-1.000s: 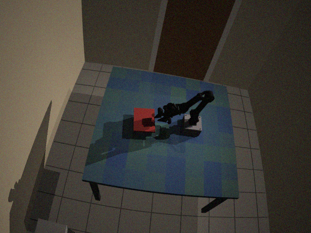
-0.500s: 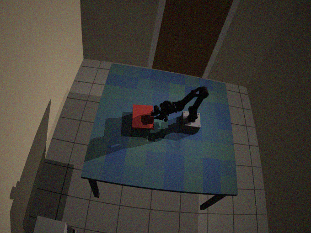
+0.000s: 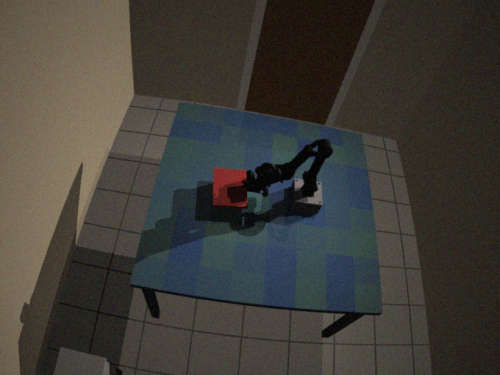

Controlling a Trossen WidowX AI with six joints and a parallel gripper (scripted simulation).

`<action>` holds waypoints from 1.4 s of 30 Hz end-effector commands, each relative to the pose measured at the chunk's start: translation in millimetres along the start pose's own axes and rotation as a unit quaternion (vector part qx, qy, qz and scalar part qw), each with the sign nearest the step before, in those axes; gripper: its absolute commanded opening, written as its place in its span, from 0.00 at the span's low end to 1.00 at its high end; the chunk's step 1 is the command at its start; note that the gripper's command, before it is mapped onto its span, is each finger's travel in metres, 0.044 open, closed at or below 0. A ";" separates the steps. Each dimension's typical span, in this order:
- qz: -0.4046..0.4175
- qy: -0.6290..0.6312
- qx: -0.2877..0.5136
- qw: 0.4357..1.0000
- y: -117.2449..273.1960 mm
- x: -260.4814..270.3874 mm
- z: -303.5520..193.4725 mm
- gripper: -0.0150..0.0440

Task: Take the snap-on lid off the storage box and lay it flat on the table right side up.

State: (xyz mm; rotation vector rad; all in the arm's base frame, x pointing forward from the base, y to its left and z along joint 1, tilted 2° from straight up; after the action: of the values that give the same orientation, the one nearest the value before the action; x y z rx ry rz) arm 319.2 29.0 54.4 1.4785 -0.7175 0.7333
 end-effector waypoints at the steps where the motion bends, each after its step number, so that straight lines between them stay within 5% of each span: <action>1: -0.001 0.002 0.002 1.000 -0.2 -0.1 -0.5 0.45; 7: -0.001 0.002 0.002 1.000 -0.2 -0.1 -0.5 0.25; 42: 0.000 0.000 0.000 1.000 5.5 4.6 -0.2 0.25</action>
State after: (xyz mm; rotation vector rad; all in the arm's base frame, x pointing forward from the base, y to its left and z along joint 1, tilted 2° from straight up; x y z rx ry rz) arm 317.7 29.0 59.9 1.4791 -0.7156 0.7325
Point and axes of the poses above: the point midway between the two fingers, 35 mm back from their tips, its own y axis back along the fingers, its own x axis across the jaws, z = x × y, the point moved 2 cm from there along y, back along the fingers, and after that the axes turned 3 degrees about -y, right-handed, at the moved point
